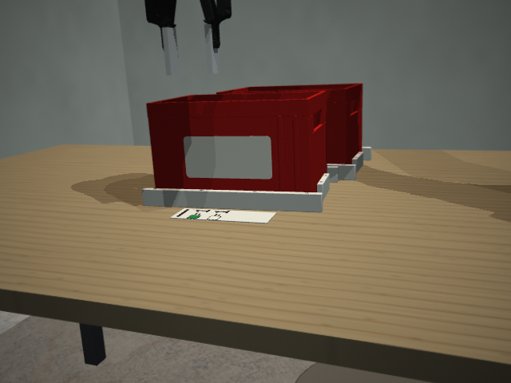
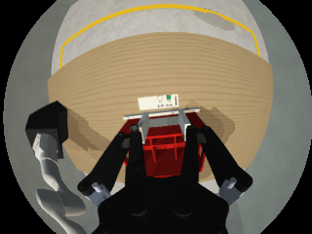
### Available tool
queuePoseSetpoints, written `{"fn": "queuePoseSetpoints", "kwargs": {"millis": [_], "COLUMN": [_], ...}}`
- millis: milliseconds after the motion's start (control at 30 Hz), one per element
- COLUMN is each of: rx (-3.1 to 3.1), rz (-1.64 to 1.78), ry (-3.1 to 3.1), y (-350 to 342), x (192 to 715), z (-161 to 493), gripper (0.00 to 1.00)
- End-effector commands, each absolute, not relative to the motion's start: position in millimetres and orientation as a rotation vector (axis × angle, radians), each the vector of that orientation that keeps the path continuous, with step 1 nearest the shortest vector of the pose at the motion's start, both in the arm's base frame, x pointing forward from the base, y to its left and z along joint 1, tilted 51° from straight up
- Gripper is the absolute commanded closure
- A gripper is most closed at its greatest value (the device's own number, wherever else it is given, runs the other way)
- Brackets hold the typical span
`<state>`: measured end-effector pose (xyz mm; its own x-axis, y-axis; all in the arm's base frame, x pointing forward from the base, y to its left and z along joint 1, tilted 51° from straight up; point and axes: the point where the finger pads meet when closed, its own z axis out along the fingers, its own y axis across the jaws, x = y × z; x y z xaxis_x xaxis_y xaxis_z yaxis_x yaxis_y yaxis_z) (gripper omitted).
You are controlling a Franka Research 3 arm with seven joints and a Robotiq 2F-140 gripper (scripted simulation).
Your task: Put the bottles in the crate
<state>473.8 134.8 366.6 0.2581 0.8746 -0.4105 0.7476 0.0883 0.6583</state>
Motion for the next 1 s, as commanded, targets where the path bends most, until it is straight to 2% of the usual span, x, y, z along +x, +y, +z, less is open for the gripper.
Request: {"fn": "queuePoseSetpoints", "kwargs": {"millis": [0, 233, 967], "rx": [1.673, 1.673, 2.056], "rz": [0.182, 0.182, 0.474], "ry": [1.518, 1.518, 1.020], "y": [134, 134, 61], "x": [474, 474, 427], "z": [367, 367, 416], "gripper": [0.62, 0.62, 0.62]}}
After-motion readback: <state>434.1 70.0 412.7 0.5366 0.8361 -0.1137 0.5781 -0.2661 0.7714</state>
